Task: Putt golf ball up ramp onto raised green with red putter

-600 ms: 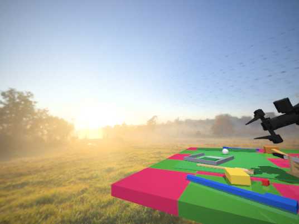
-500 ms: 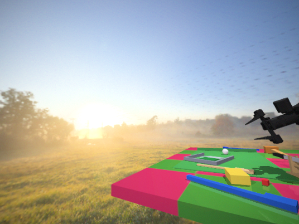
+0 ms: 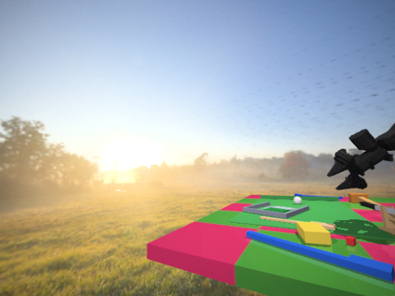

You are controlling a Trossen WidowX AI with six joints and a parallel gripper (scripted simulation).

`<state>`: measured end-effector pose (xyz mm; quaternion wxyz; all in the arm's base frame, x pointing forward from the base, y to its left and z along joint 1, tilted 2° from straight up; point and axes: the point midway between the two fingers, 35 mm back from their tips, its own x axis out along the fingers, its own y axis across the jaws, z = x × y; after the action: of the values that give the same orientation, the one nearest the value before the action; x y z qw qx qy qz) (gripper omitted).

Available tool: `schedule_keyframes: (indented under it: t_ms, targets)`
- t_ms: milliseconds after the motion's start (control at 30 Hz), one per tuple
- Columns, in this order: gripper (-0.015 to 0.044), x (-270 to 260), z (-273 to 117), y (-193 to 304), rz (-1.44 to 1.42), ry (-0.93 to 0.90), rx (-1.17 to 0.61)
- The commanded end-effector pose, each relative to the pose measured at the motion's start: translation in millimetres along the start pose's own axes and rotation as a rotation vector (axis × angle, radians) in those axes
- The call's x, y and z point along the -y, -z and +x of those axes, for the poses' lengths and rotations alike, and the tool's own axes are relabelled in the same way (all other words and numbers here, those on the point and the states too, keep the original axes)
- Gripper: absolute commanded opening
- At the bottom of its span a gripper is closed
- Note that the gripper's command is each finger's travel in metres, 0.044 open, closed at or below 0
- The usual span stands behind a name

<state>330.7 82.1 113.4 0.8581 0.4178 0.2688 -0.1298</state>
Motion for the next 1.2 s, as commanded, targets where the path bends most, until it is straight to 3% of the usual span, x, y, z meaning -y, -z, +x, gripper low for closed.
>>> schedule_keyframes:
  t_ms: [0, 533, 867, 1167]
  targets:
    - [0.0440, 18.7, 8.4, 27.6, -0.859, 0.076, -0.368]
    - [0.0440, 32.1, -7.4, 45.9, -1.538, -0.154, -0.772]
    - [0.0440, 34.1, -23.2, 52.7, -1.884, -0.459, -0.960]
    - [0.0440, 33.9, -35.6, 55.1, -2.131, -0.760, -1.018]
